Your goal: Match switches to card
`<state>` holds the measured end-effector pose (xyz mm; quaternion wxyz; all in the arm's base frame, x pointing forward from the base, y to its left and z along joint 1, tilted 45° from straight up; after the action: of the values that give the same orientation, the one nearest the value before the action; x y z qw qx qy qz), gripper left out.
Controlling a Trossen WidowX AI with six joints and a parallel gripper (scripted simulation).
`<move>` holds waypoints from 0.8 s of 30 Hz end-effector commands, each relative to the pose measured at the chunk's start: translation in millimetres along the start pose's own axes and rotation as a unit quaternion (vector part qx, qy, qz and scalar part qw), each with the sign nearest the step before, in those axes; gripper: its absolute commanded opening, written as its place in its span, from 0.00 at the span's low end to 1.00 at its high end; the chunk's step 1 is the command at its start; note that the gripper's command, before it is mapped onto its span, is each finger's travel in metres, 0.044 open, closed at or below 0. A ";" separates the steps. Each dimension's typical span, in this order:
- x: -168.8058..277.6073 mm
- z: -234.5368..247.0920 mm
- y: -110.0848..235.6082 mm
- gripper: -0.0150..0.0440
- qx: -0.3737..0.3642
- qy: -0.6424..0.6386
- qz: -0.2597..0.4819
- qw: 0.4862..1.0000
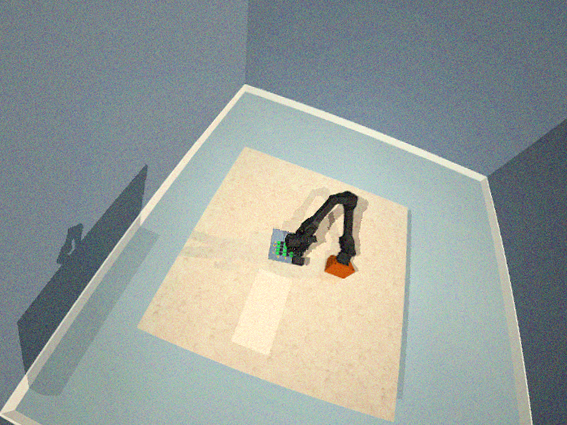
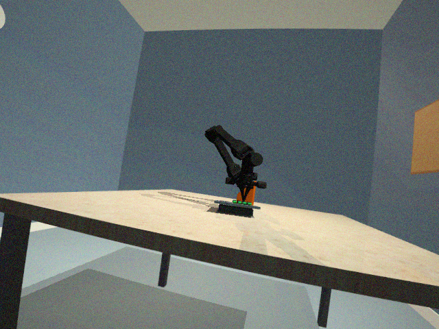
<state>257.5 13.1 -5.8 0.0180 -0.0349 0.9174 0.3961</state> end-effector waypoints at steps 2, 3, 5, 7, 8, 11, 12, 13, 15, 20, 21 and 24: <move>0.6 -0.7 -1.5 0.25 0.003 0.002 0.000 1.000; 0.6 -0.7 -1.6 0.25 0.003 0.002 0.000 1.000; 0.6 -0.7 -1.9 0.25 0.003 0.002 0.000 1.000; 0.6 -0.7 -2.2 0.25 0.003 0.002 0.000 1.000; 0.6 -0.7 -2.3 0.25 0.003 0.002 0.000 1.000; 0.6 -0.7 -2.7 0.25 0.003 0.002 0.000 1.000; 0.6 -0.7 -2.8 0.25 0.003 0.002 0.000 1.000; 0.6 -0.7 -3.0 0.25 0.003 0.002 0.000 1.000; 0.6 -0.7 -3.2 0.25 0.003 0.002 0.000 1.000; -3.7 1.8 37.7 0.25 -0.001 0.002 0.008 1.000; -3.5 1.4 51.3 0.25 0.001 0.002 0.011 1.000; -2.9 0.7 62.3 0.25 0.003 0.002 0.013 1.000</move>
<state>256.3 49.4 29.4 0.0090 -0.0291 0.9194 0.3922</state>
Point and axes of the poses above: the point midway between the two fingers, 35 mm back from their tips, its own y axis back along the fingers, its own z axis across the jaws, x = y × z, the point moved 3 cm from there along y, back along the fingers, and after that the axes turned 8 degrees about -y, right-handed, at the moved point
